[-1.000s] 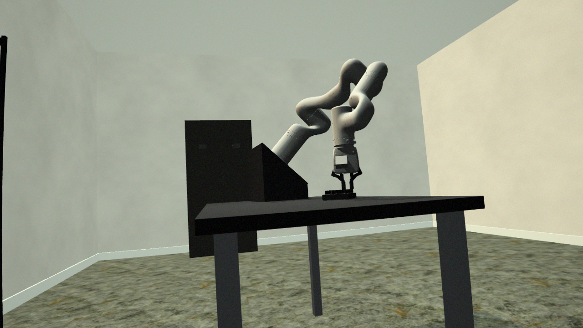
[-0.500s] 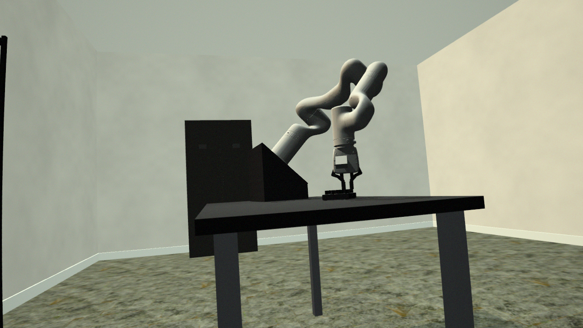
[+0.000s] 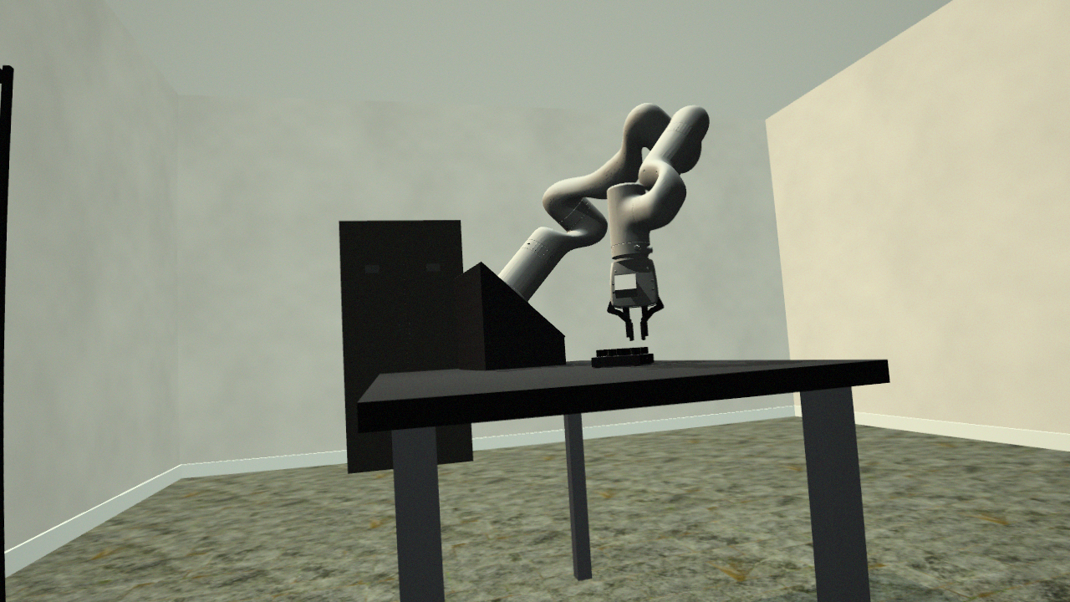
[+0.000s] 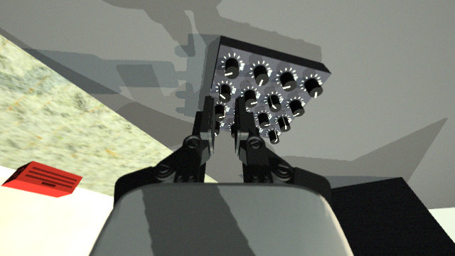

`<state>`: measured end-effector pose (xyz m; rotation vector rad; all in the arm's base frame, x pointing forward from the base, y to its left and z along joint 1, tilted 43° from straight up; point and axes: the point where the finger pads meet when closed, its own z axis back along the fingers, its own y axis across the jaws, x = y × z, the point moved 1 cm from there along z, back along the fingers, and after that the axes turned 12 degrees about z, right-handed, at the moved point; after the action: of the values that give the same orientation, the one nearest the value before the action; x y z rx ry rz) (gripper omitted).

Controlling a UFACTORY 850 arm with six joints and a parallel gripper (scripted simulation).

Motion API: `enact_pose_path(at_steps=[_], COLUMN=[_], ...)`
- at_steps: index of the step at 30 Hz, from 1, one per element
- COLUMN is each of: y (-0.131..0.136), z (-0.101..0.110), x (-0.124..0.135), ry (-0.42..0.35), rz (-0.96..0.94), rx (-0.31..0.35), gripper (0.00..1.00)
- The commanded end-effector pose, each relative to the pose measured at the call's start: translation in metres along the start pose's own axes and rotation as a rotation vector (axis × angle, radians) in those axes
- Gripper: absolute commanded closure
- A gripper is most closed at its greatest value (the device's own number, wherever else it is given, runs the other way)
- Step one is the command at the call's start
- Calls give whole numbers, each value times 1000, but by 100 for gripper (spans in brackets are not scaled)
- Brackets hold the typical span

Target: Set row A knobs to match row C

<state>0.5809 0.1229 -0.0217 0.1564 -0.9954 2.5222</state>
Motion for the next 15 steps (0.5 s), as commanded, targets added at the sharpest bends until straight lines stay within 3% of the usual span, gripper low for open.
enact_pose_path(at_steps=[1, 15], y=[-1, -1], z=[8, 13], x=[-1, -1], ry=[2, 2], rz=[1, 1], rx=[-1, -1], gripper=[81, 81])
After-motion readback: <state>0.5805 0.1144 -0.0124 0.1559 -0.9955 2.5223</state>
